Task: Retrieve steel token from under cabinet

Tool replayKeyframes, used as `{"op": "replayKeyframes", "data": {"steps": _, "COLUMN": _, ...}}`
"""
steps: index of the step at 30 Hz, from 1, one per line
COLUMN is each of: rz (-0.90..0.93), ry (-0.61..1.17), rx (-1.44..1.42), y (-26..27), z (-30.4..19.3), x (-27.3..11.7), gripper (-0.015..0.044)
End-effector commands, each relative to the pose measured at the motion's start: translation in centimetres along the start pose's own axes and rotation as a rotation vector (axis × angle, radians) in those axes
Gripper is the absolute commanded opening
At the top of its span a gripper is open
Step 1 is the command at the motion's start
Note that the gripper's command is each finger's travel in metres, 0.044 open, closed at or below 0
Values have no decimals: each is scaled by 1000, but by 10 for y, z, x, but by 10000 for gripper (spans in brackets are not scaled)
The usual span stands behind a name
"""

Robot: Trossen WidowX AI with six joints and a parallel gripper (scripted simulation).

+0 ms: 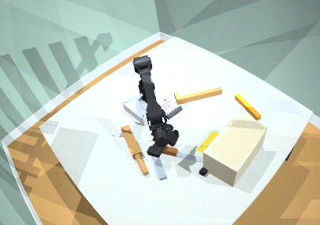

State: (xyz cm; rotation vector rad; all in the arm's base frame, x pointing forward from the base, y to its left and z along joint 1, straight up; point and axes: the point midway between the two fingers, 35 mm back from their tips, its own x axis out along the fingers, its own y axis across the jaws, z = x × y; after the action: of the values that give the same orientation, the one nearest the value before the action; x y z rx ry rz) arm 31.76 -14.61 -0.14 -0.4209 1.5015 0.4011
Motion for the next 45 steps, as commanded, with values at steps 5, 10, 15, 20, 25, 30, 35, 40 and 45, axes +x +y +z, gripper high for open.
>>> {"op": "replayKeyframes", "data": {"steps": 5, "rz": -2, "ry": 1, "rx": 1, "y": -1, "z": 13, "x": 0, "gripper": 0}}
{"op": "replayKeyframes", "data": {"steps": 10, "rz": -2, "ry": 1, "rx": 1, "y": -1, "z": 21, "x": 0, "gripper": 0}}
{"op": "replayKeyframes", "data": {"steps": 15, "rz": -2, "ry": 0, "rx": 1, "y": -1, "z": 29, "x": 0, "gripper": 0}}
{"op": "replayKeyframes", "data": {"steps": 20, "rz": -2, "ry": 0, "rx": 2, "y": -1, "z": 36, "x": -1, "gripper": 0}}
{"op": "replayKeyframes", "data": {"steps": 25, "rz": -2, "ry": -1, "rx": 2, "y": -1, "z": 43, "x": -1, "gripper": 0}}
{"op": "replayKeyframes", "data": {"steps": 30, "rz": -2, "ry": -2, "rx": 2, "y": -1, "z": 50, "x": -1, "gripper": 0}}
{"op": "replayKeyframes", "data": {"steps": 35, "rz": -2, "ry": -2, "rx": 2, "y": -1, "z": 57, "x": -1, "gripper": 0}}
{"op": "replayKeyframes", "data": {"steps": 40, "rz": -2, "ry": -3, "rx": 2, "y": -1, "z": 64, "x": -1, "gripper": 0}}
{"op": "replayKeyframes", "data": {"steps": 45, "rz": -2, "ry": -3, "rx": 2, "y": -1, "z": 70, "x": -1, "gripper": 0}}
